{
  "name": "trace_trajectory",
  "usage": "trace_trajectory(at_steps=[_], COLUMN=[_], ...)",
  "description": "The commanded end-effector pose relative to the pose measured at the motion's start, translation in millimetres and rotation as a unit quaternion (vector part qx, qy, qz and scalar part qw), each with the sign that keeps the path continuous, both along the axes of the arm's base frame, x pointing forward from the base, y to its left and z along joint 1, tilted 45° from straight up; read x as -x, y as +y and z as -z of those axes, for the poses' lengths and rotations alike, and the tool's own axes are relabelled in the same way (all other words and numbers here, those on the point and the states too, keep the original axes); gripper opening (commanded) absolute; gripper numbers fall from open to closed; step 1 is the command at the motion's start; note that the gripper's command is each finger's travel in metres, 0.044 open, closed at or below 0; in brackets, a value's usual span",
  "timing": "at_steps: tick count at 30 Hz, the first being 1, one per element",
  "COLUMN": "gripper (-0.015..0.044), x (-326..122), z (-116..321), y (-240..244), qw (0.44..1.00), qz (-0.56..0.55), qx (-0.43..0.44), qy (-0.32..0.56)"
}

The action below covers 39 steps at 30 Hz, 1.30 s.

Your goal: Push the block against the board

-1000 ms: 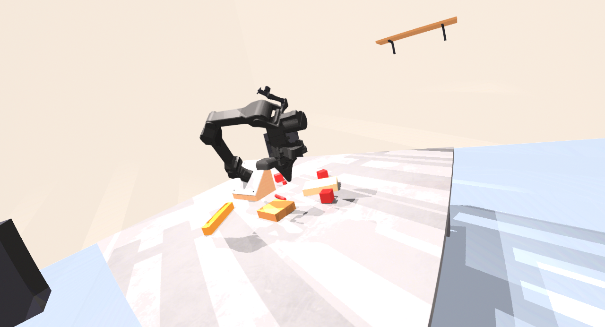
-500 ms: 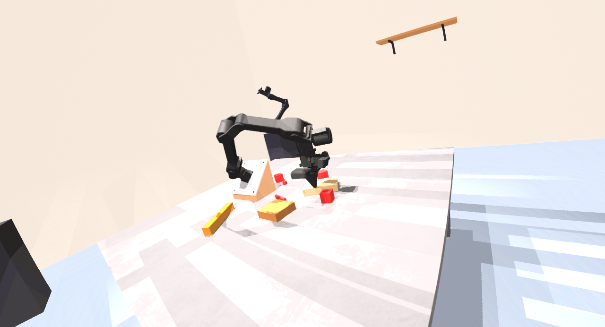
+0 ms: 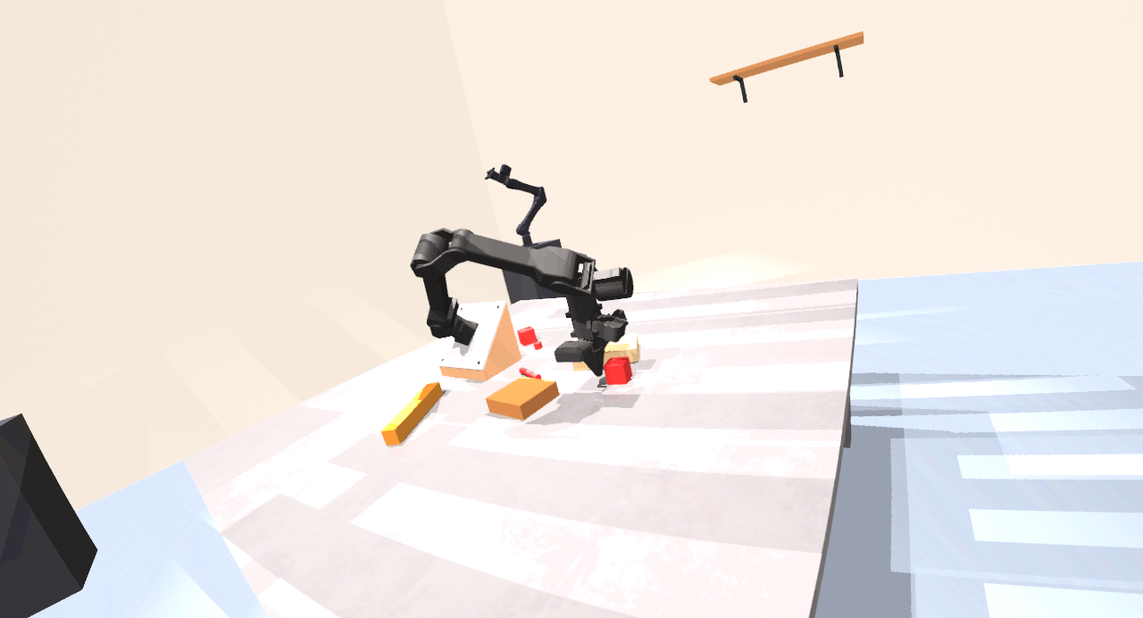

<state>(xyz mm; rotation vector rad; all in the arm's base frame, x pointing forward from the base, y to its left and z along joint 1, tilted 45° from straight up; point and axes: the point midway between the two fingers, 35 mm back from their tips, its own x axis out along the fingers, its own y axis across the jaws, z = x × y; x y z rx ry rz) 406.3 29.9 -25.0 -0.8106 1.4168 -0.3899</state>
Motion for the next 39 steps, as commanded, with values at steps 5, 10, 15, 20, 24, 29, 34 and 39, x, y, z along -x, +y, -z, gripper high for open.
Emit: trace_trajectory(at_steps=[5, 10, 15, 20, 24, 29, 34, 39], gripper=[0.0000, 0.0000, 0.0000, 0.0000, 0.0000, 0.0000, 0.0000, 0.0000], x=[-10, -17, -23, -29, -34, -41, -47, -53], z=[1, 2, 2, 2, 2, 3, 3, 3], y=[1, 3, 5, 7, 9, 10, 12, 14], qw=[1.000, 1.000, 1.000, 1.000, 1.000, 1.000, 1.000, 1.000], qz=[0.000, 0.000, 0.000, 0.000, 0.000, 0.000, 0.000, 0.000], qx=[0.002, 0.002, 0.002, 0.002, 0.002, 0.002, 0.002, 0.002], qy=[0.002, 0.001, 0.001, 0.001, 0.001, 0.001, 0.000, 0.000])
